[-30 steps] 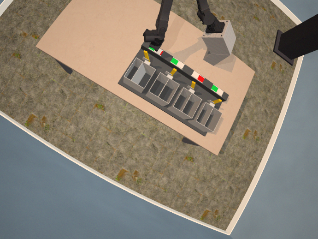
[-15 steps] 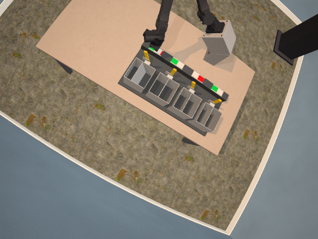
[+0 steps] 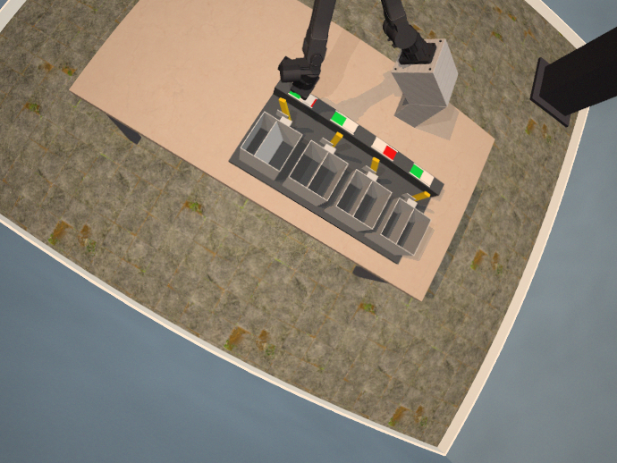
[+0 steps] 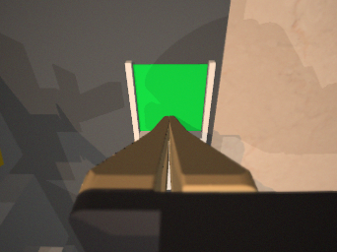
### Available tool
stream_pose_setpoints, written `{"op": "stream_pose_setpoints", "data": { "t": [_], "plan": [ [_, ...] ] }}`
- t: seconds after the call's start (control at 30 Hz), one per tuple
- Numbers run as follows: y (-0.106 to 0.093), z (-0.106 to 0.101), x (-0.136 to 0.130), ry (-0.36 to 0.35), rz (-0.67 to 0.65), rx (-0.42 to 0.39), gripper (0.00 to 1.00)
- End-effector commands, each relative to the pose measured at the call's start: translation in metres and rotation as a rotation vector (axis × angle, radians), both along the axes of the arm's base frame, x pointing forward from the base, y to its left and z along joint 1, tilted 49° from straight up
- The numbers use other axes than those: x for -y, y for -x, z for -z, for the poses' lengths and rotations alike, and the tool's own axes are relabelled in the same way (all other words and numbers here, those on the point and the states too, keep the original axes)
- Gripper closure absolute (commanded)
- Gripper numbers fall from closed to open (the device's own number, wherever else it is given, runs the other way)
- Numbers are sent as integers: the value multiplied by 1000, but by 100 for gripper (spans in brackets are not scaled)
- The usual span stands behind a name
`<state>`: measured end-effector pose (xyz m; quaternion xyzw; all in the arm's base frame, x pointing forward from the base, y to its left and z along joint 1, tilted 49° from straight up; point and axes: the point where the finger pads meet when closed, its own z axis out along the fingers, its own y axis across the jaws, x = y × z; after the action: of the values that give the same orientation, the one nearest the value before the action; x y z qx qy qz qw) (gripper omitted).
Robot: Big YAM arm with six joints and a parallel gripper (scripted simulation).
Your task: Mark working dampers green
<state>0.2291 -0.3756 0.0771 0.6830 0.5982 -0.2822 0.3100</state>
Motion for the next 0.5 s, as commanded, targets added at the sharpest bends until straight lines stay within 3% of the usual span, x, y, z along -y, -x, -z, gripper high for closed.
{"op": "stream_pose_setpoints", "data": {
  "t": [0.0,0.47],
  "plan": [
    [-4,13,-7,-19,-15,-8,100],
    [-3,16,-9,-18,-11,-8,100]
  ]
}}
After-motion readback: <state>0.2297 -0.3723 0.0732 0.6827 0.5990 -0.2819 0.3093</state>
